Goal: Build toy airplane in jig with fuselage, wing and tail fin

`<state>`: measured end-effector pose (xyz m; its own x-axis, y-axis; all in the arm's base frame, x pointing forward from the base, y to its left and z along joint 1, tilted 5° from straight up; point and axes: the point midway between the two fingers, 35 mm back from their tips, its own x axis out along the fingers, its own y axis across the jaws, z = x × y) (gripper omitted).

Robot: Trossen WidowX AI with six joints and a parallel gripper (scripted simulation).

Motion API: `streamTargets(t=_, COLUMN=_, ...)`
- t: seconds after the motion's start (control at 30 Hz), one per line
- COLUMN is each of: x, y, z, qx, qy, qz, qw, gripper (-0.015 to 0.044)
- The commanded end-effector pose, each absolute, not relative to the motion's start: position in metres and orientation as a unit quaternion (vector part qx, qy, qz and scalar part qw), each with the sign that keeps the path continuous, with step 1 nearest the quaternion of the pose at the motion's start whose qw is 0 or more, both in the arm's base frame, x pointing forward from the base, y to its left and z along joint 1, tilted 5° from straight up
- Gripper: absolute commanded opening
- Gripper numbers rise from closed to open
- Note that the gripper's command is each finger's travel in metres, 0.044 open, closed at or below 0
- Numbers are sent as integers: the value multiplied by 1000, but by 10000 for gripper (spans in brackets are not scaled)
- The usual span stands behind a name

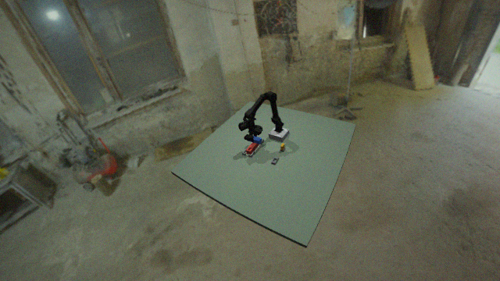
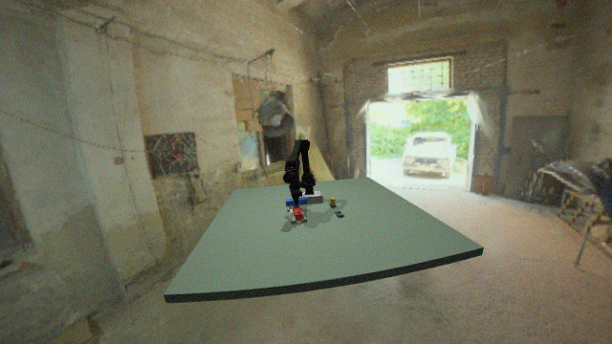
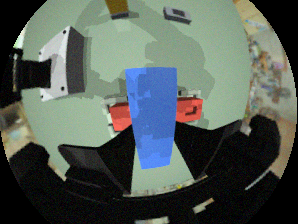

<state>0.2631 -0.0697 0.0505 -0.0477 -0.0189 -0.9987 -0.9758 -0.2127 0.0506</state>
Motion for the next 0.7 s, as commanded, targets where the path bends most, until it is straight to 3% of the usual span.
streamTargets(t=0.0, x=262, y=-70, z=43, qx=-543, qy=460, qz=561, qw=424, gripper=195)
streamTargets(t=0.2, x=262, y=-70, z=41, qx=-543, qy=460, qz=561, qw=424, gripper=195)
streamTargets(t=0.37, x=262, y=-70, z=42, qx=-541, qy=460, qz=560, qw=427, gripper=161)
streamTargets(t=0.53, x=262, y=-70, z=42, qx=-541, qy=460, qz=560, qw=427, gripper=30)
streamTargets(t=0.67, x=262, y=-70, z=42, qx=-541, qy=460, qz=560, qw=427, gripper=135)
